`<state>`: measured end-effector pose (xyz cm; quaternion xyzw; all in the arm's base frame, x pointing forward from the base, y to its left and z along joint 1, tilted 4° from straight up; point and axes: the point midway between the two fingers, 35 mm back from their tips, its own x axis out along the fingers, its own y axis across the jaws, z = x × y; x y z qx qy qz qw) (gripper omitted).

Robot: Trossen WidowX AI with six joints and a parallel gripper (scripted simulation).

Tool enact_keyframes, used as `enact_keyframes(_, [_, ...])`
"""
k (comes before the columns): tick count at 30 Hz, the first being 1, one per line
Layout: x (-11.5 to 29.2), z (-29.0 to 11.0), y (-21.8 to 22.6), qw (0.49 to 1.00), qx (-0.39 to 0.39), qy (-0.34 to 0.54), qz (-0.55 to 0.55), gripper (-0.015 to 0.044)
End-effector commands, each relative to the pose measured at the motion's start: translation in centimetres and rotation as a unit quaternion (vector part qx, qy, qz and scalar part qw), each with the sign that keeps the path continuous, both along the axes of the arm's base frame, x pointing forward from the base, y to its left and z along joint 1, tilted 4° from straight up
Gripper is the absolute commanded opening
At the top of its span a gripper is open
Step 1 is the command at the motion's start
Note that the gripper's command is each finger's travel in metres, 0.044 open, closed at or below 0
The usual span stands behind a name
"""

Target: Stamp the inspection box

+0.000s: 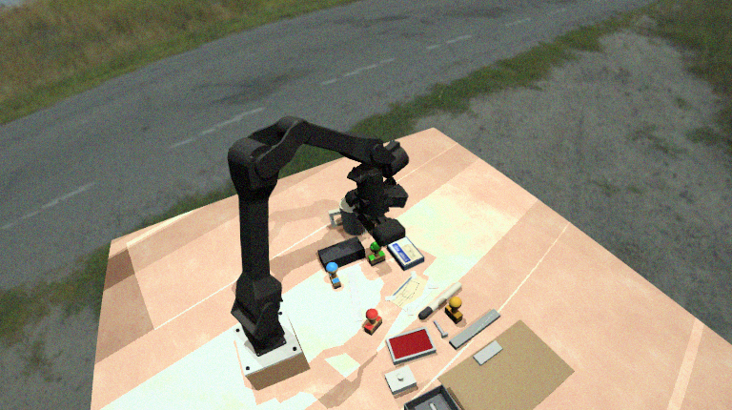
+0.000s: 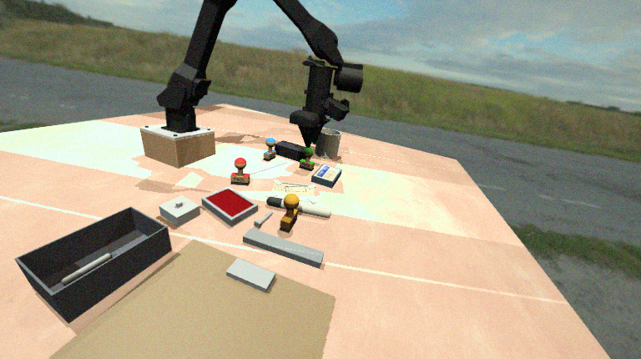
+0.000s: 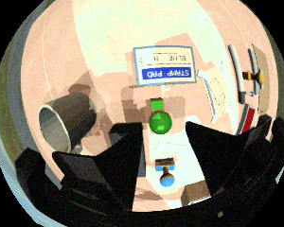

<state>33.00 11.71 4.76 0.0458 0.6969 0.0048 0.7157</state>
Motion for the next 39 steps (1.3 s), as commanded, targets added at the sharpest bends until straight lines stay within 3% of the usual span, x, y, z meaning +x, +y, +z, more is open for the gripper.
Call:
enact_keyframes(1, [-0.2,-0.9,0.1,1.000,0.001,0.005,-0.001,0.0222])
enact_keyframes(34, [-0.3,-5.5,0.5,1.000,0.001,0.005,-0.001,0.0222])
enact_keyframes(39, [-0.1,-5.2,0.4,1.000,0.000,0.002,0.000,0.0111])
